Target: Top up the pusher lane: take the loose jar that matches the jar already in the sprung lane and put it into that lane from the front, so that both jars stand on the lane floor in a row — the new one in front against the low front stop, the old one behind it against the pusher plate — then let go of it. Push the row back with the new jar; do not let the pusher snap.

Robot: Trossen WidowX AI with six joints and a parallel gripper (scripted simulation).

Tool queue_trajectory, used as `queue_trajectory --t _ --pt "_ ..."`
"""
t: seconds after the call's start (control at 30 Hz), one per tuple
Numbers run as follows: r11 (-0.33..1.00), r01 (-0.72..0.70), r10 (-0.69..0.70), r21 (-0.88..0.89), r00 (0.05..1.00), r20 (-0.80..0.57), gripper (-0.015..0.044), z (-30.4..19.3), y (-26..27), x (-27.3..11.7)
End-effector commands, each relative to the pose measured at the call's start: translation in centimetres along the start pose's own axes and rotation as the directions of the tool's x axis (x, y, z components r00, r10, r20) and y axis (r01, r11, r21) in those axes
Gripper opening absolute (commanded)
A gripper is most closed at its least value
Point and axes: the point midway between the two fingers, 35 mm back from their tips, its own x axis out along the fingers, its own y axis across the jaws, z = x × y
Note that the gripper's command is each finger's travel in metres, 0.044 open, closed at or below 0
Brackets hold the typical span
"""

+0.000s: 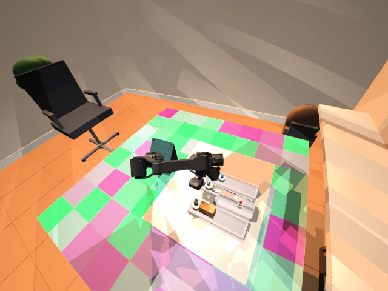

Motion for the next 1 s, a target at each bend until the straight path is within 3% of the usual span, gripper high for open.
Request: queue_trajectory --t 0.0,0.97 --pt "1.000 0.000 -0.001 0.014 1.000 0.022 0.0000 0.90 -0.18 -0.40" --pt "1.000 0.001 -0.001 0.014 1.000 0.023 0.0000 1.85 -0.30 -0.62"
